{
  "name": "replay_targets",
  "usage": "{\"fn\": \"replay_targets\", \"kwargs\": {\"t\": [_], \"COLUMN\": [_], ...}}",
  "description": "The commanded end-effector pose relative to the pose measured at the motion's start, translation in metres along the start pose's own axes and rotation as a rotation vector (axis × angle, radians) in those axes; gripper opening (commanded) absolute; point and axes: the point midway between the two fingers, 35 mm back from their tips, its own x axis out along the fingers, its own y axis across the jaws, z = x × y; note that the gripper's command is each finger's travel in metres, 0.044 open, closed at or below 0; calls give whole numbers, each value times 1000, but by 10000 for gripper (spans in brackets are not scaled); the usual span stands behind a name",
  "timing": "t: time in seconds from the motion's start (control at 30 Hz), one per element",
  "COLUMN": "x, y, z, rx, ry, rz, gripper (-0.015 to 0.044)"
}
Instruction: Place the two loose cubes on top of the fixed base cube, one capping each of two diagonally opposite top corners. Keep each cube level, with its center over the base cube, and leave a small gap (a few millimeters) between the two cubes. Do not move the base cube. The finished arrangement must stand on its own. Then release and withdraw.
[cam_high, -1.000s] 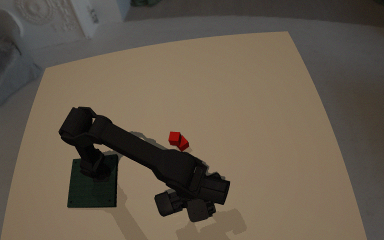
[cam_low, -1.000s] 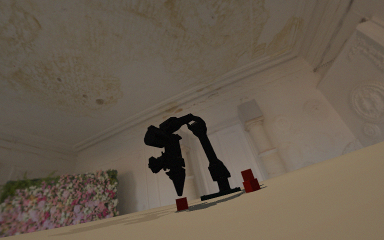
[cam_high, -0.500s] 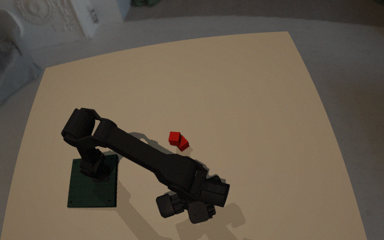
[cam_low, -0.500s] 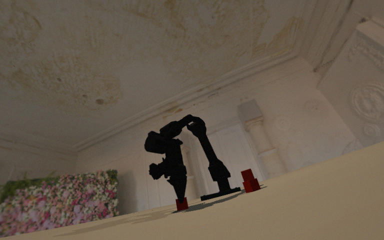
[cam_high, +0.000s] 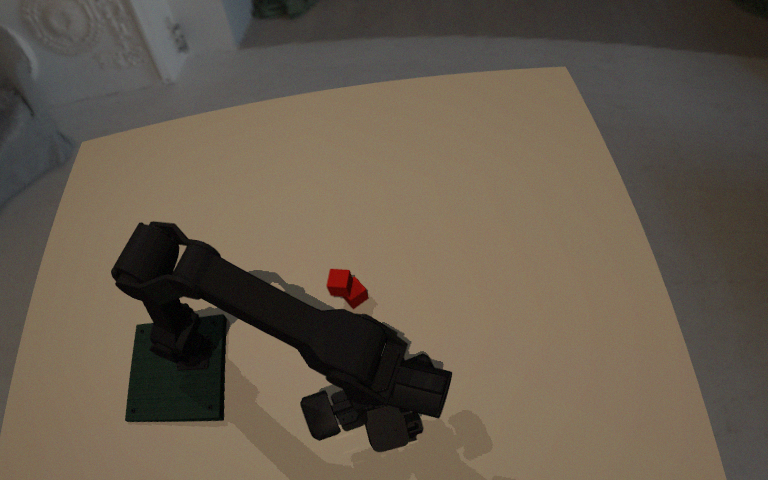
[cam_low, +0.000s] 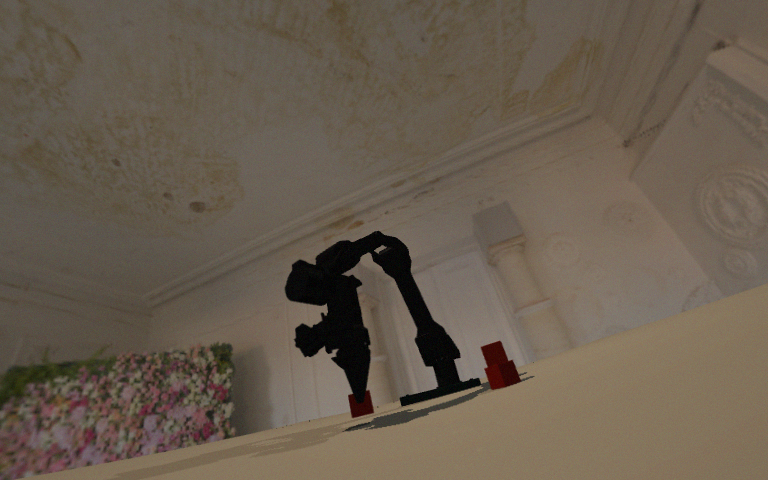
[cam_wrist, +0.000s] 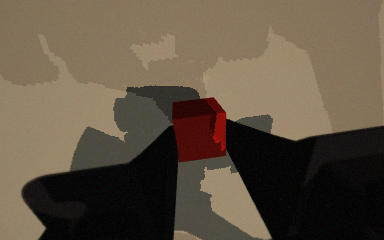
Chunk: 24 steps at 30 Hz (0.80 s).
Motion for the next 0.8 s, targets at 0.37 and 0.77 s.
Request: {"fn": "replay_targets", "kwargs": {"t": [0.37, 0.77], "x": [-49, -87], "y": [3, 0], "z": [2, 0], "rx": [6, 6], "ry": [-7, -6], "rz": [8, 8], "gripper": [105, 105]}}
